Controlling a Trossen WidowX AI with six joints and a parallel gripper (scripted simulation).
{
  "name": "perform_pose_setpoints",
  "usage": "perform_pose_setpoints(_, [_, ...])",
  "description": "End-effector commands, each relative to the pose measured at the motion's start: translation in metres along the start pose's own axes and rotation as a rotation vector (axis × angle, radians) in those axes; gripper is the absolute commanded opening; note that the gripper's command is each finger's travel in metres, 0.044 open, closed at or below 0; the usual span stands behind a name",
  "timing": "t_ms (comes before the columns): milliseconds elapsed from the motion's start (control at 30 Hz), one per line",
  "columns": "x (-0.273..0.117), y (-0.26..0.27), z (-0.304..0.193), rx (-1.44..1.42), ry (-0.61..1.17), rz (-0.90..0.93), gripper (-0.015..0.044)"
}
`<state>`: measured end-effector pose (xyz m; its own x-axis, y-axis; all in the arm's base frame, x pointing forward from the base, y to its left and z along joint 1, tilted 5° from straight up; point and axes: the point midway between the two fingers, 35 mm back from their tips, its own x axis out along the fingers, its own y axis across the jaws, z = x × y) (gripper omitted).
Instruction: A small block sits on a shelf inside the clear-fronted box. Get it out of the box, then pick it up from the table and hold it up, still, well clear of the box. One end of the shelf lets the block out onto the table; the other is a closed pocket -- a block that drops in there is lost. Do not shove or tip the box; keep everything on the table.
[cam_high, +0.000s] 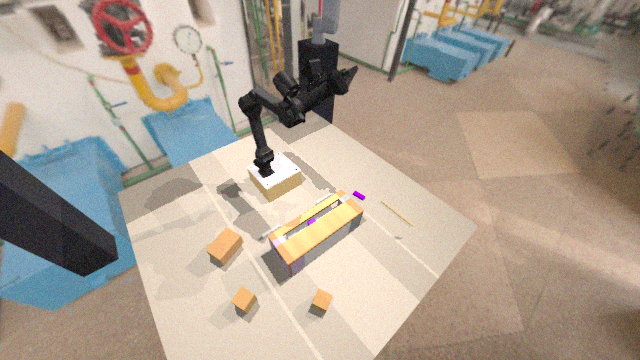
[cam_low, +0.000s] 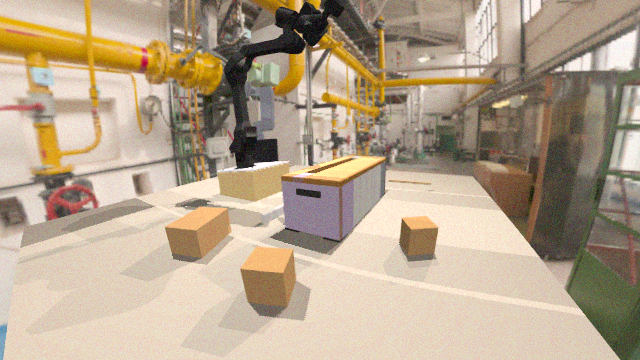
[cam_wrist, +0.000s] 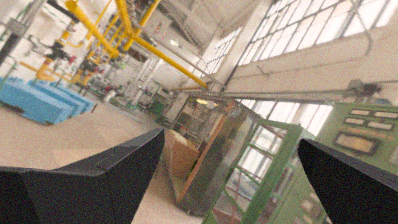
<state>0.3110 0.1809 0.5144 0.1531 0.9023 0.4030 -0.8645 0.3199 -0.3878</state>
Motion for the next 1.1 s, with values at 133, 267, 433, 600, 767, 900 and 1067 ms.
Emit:
perform_pose_setpoints(133, [-0.014, -0.036, -0.042, 0.272, 0.091, -0.15, 0.04])
perform_pose_setpoints(267, [-0.04, -0.069, -0.096, 0.575, 0.187, -0.343, 0.04])
perform_pose_setpoints(433, [-0.086, -0.094, -0.165, 0.937, 0.295, -0.613, 0.04])
perform_pose_setpoints(600, [-0.143, -0.096, -0.228, 1.265, 0.389, -0.9, 0.04])
perform_pose_setpoints(767, [-0.199, -0.079, -0.276, 1.541, 0.468, -1.183, 0.04])
perform_pose_setpoints(900, [-0.246, -0.052, -0.305, 1.751, 0.534, -1.432, 0.04])
perform_pose_setpoints(1067, [-0.3, -0.006, -0.326, 1.985, 0.624, -1.768, 0.04])
